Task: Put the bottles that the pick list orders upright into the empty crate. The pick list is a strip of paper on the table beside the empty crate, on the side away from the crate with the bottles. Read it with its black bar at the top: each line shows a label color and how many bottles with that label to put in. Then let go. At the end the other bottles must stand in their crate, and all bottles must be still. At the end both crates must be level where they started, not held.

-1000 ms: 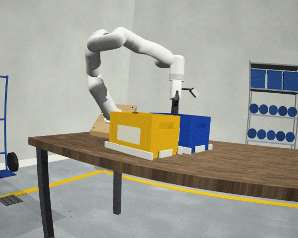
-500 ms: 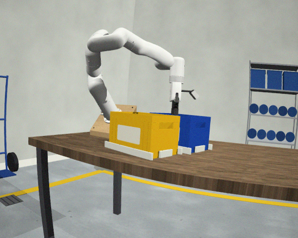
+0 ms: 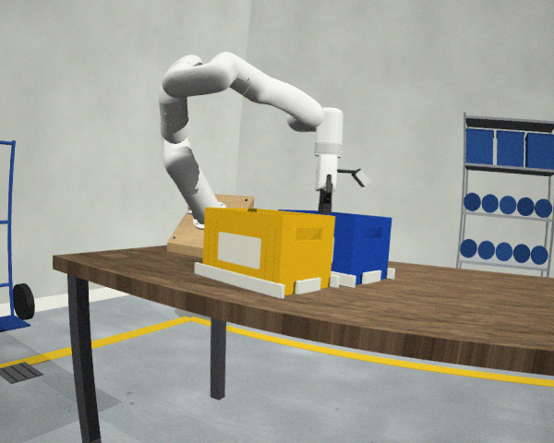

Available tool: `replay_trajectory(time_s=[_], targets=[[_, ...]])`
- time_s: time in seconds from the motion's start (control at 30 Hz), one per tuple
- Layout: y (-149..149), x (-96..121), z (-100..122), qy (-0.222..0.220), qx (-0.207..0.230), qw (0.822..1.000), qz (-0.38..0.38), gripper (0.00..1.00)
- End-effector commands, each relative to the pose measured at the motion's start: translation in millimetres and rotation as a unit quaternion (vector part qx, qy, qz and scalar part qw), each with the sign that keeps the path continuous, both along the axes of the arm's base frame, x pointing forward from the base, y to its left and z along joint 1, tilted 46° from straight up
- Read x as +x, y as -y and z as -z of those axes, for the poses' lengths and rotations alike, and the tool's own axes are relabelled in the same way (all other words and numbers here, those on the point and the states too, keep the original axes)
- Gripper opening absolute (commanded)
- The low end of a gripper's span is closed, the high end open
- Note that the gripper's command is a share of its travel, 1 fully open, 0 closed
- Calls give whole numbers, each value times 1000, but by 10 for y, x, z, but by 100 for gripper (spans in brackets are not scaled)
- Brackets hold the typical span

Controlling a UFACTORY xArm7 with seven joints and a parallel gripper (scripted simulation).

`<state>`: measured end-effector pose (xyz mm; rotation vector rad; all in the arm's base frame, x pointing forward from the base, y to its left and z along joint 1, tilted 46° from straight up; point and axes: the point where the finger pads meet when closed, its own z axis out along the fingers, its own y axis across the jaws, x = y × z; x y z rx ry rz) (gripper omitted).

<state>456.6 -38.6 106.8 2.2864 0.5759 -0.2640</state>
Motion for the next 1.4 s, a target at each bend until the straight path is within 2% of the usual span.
replay_trajectory(time_s=[0.0,1.37], targets=[[-6,13,8,2,1,1000,-2,0],[120,11,131,2,1,1000,-2,0]])
